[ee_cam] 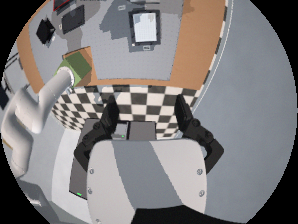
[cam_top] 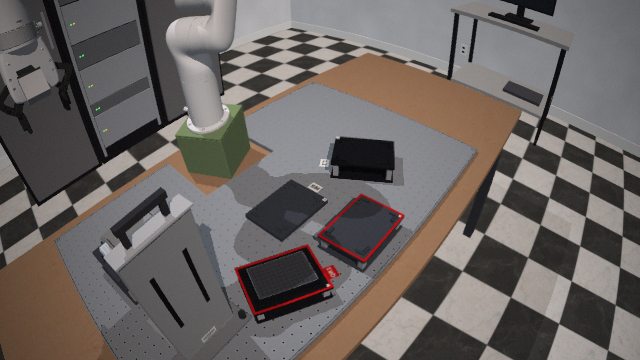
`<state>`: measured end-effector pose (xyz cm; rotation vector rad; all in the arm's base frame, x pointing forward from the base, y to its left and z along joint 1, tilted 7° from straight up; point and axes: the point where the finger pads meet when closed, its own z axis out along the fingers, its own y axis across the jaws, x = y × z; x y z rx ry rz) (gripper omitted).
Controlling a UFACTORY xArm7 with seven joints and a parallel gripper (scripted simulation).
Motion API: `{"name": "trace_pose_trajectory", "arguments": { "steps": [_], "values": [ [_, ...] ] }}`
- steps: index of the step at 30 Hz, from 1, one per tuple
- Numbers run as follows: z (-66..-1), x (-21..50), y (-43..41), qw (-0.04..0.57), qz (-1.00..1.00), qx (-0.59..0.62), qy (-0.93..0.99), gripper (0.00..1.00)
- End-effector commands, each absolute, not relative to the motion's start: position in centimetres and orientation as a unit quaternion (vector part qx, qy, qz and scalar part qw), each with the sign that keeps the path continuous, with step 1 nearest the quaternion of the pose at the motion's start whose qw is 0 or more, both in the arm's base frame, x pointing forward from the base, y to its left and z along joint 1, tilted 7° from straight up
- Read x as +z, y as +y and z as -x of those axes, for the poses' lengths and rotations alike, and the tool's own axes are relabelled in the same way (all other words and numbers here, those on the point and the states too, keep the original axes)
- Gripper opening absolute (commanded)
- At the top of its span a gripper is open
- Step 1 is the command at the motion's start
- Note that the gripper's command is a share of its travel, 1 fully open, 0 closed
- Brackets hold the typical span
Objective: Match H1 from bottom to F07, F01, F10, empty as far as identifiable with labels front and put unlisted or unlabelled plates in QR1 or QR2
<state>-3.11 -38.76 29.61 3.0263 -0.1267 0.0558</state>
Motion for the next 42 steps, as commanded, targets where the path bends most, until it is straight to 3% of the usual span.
{"name": "trace_pose_trajectory", "arguments": {
  "steps": [1, 42],
  "values": [
    [3.2, 30.9, -38.7, 0.058, -0.997, 0.018, -0.042, 1.0],
    [-8.7, 30.9, -29.9, 0.059, -0.872, -0.014, 0.486, 1.0]
  ]
}}
